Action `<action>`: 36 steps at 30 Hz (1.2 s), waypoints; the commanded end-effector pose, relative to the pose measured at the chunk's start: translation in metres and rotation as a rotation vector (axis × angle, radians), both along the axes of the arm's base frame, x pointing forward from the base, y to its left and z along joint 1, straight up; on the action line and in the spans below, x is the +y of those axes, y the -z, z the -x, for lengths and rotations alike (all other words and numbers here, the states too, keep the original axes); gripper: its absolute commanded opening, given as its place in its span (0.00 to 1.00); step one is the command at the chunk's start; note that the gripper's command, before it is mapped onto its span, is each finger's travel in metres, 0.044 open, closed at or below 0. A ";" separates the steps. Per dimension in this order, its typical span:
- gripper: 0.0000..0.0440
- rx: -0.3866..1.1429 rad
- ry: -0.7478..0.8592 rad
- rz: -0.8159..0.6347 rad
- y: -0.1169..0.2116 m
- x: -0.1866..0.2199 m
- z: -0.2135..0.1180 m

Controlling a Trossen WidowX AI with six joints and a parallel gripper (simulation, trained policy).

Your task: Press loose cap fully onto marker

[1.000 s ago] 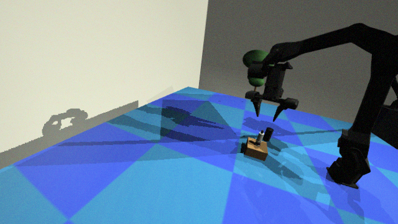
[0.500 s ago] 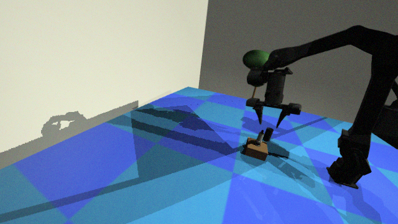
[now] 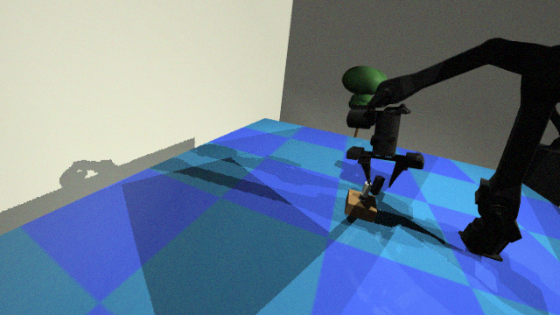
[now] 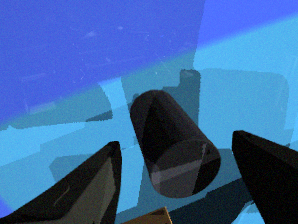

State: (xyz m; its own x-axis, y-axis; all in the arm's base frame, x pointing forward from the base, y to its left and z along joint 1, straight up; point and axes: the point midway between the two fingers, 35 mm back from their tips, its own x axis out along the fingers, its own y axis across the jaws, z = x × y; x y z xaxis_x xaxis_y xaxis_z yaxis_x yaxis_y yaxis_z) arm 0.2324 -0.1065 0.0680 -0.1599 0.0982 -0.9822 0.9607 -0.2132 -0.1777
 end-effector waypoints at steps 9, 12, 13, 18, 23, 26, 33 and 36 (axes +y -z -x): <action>0.28 -0.013 -0.061 0.020 0.005 0.000 0.002; 0.17 -0.032 -0.075 0.033 -0.001 -0.001 -0.001; 0.18 -0.042 -0.080 0.039 -0.004 -0.002 -0.003; 0.19 -0.090 -0.104 0.068 -0.021 -0.003 -0.013; 0.19 -0.132 -0.126 0.087 -0.040 -0.001 -0.022; 0.19 -0.152 -0.136 0.093 -0.050 0.005 -0.028; 0.17 -0.188 -0.155 0.092 -0.070 0.027 -0.044; 0.17 -0.196 -0.164 0.090 -0.077 0.037 -0.049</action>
State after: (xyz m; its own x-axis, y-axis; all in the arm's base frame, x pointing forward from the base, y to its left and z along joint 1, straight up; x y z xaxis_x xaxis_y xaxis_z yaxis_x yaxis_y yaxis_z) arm 0.2770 -0.0759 0.1380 0.0142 -0.0047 -0.9999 0.9980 -0.0616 0.0144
